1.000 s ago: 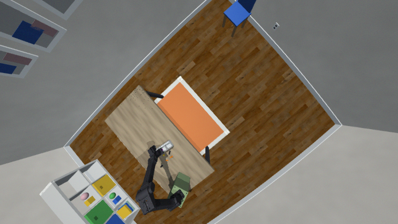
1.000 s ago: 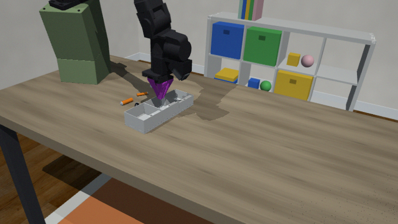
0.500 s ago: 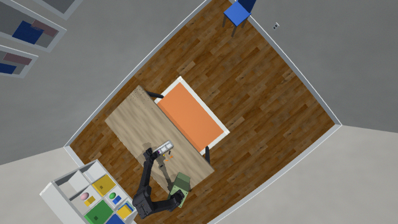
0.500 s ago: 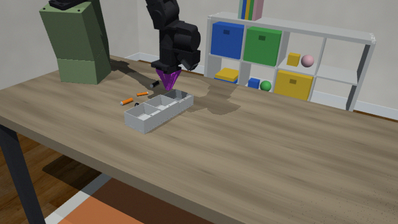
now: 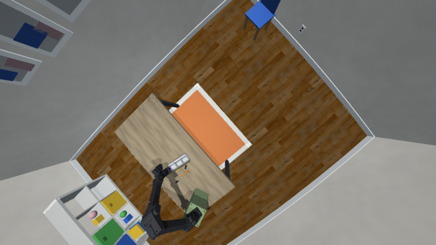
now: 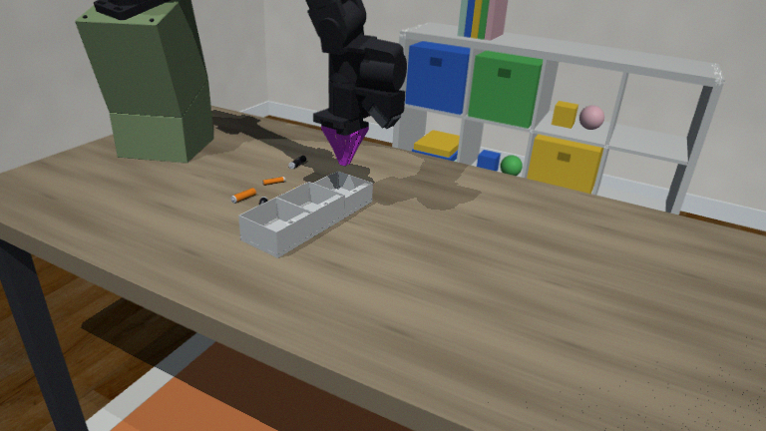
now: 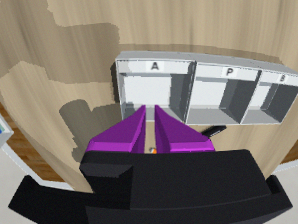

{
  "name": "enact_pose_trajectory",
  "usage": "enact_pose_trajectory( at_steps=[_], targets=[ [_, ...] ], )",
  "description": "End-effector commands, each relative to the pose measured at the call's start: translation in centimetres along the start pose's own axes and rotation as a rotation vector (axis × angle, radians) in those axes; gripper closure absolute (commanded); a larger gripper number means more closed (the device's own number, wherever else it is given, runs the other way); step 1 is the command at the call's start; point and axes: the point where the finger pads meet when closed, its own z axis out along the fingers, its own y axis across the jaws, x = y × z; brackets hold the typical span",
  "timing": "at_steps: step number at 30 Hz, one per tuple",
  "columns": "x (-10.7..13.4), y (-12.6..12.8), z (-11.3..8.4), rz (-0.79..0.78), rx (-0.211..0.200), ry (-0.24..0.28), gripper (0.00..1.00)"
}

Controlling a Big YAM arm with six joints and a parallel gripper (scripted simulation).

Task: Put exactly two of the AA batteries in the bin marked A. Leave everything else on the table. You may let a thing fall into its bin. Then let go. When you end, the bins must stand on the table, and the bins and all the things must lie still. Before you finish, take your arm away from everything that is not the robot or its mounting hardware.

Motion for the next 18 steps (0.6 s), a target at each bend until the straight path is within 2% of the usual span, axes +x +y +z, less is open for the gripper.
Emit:
enact_pose_trajectory(
  at_steps=[1,4,7,13,15,16,18],
  targets=[
    [0.2,-1.0,0.5,0.036,0.008,0.009,0.91],
    [0.2,-1.0,0.5,0.031,0.007,0.006,0.91],
    [-1.5,-0.9,1.2,0.023,0.003,-0.024,0.91],
    [-1.4,-0.9,2.8,0.023,0.003,-0.022,0.91],
    [-1.4,-0.9,2.8,0.023,0.003,-0.022,0.91],
    [-0.7,-0.9,3.2,0.019,0.004,-0.009,0.91],
    [-1.3,-0.9,3.6,0.022,0.002,-0.021,0.91]
  ],
)
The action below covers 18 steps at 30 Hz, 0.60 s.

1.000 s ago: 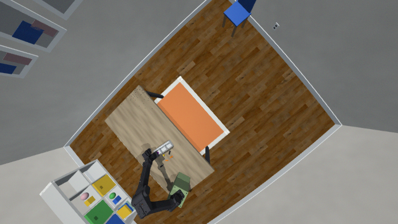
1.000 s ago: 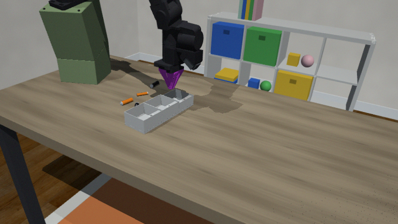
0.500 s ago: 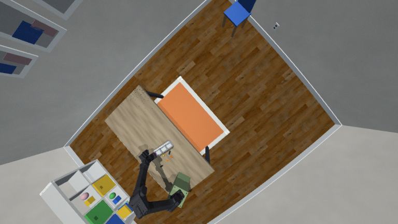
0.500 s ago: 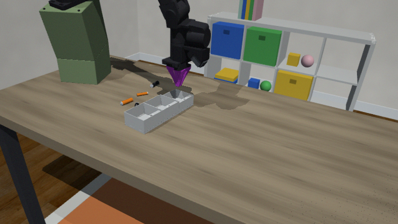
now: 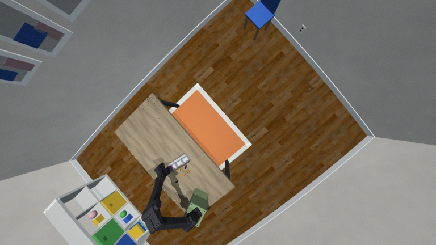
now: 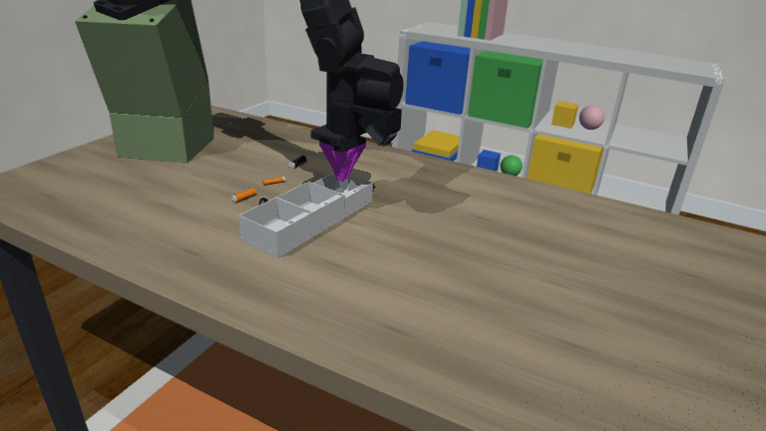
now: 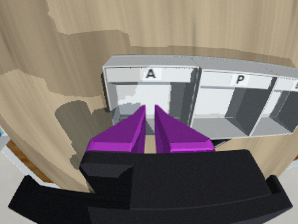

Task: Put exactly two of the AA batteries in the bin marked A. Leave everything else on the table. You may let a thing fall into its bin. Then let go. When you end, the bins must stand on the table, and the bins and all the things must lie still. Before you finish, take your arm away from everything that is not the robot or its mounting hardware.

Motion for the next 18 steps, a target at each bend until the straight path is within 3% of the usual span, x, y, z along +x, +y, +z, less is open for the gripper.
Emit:
enact_pose_trajectory(
  at_steps=[1,11,18],
  targets=[
    [-1.5,-0.4,1.0,0.008,-0.001,-0.024,0.91],
    [-1.3,-0.4,3.6,0.008,-0.002,-0.022,0.91],
    [-1.1,0.0,2.6,0.004,-0.002,-0.022,0.91]
  ],
)
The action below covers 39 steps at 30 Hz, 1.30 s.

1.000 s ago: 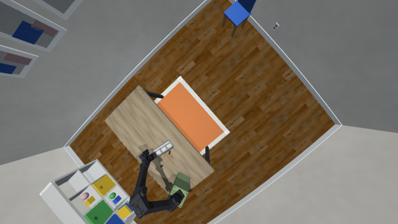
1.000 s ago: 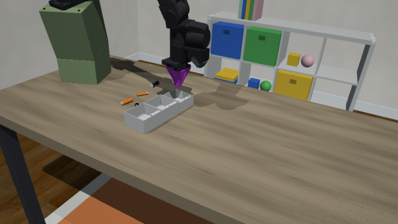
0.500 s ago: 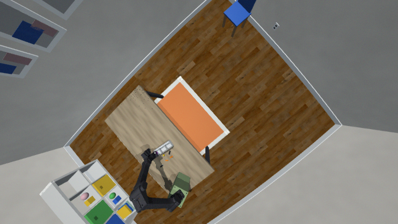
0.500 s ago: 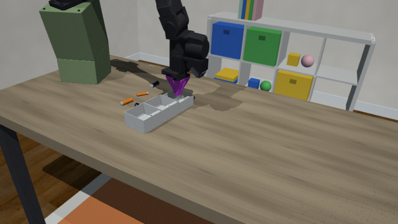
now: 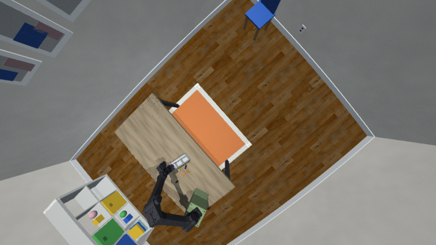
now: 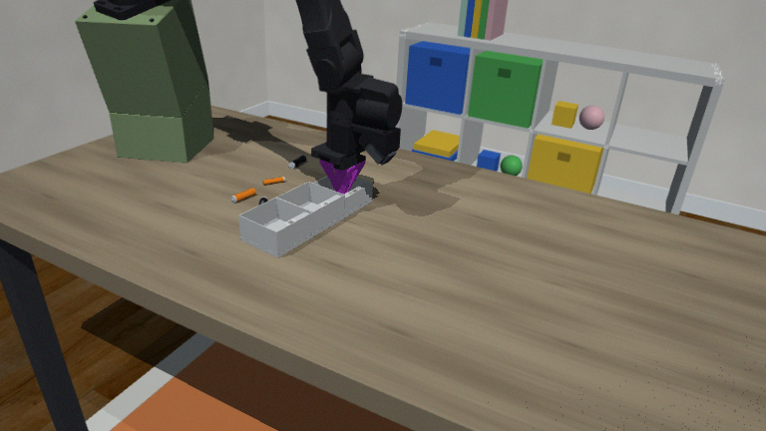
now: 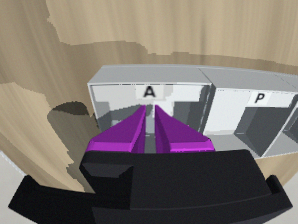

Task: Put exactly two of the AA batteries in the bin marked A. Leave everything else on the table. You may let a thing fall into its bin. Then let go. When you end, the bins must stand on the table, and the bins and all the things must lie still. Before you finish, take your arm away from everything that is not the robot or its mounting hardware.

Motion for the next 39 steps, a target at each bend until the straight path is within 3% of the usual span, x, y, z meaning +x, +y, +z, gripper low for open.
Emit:
enact_pose_trajectory(
  at_steps=[1,7,8,39],
  targets=[
    [-1.03,0.14,-0.65,0.002,-0.004,-0.022,0.91],
    [-0.25,-0.10,-0.56,0.001,-0.003,-0.007,0.91],
    [-1.01,0.14,-0.67,0.002,-0.004,-0.022,0.91],
    [-0.97,0.14,-0.77,0.002,-0.004,-0.022,0.91]
  ],
)
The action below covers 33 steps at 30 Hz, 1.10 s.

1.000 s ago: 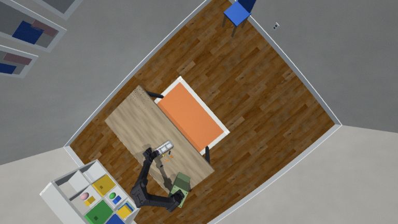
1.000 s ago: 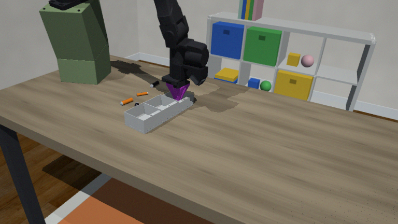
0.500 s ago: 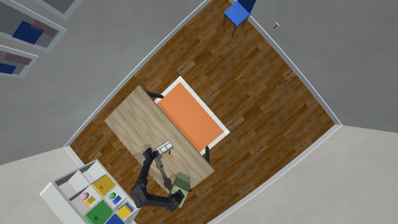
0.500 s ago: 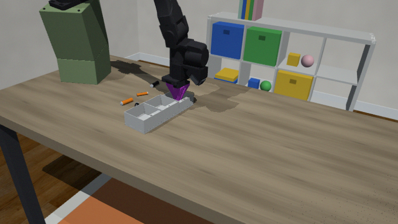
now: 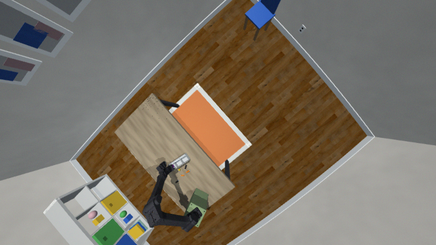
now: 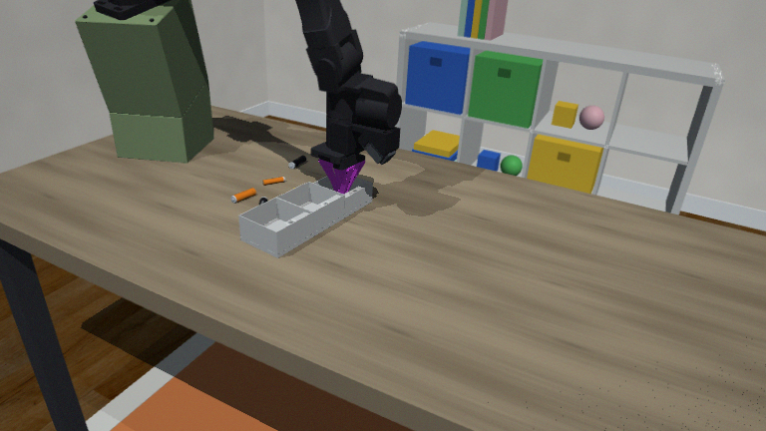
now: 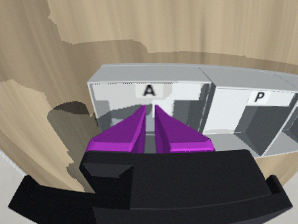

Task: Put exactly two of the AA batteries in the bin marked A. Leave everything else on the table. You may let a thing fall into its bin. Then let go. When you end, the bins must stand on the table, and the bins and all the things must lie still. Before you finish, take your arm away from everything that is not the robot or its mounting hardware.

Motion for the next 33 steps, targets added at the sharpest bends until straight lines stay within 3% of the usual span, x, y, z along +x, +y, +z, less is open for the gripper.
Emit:
enact_pose_trajectory(
  at_steps=[1,8,9,10,13,16,23,26,33],
  targets=[
    [-0.9,0.1,-1.6,0.003,-0.006,-0.020,0.91],
    [-0.9,0.6,-2.5,-0.002,-0.007,-0.024,0.91],
    [0.1,0.6,-0.8,-0.005,-0.003,0.001,0.91],
    [0.7,0.5,-0.9,-0.005,-0.001,0.015,0.91],
    [-0.8,0.6,-3.1,-0.001,-0.007,-0.022,0.91],
    [-1.2,0.7,-3.6,0.000,-0.008,-0.030,0.91],
    [-0.8,0.6,-5.2,-0.001,-0.006,-0.023,0.91],
    [-0.2,0.7,-5.0,-0.005,-0.003,-0.009,0.91],
    [-0.7,0.6,-8.4,-0.001,-0.004,-0.024,0.91]
  ],
)
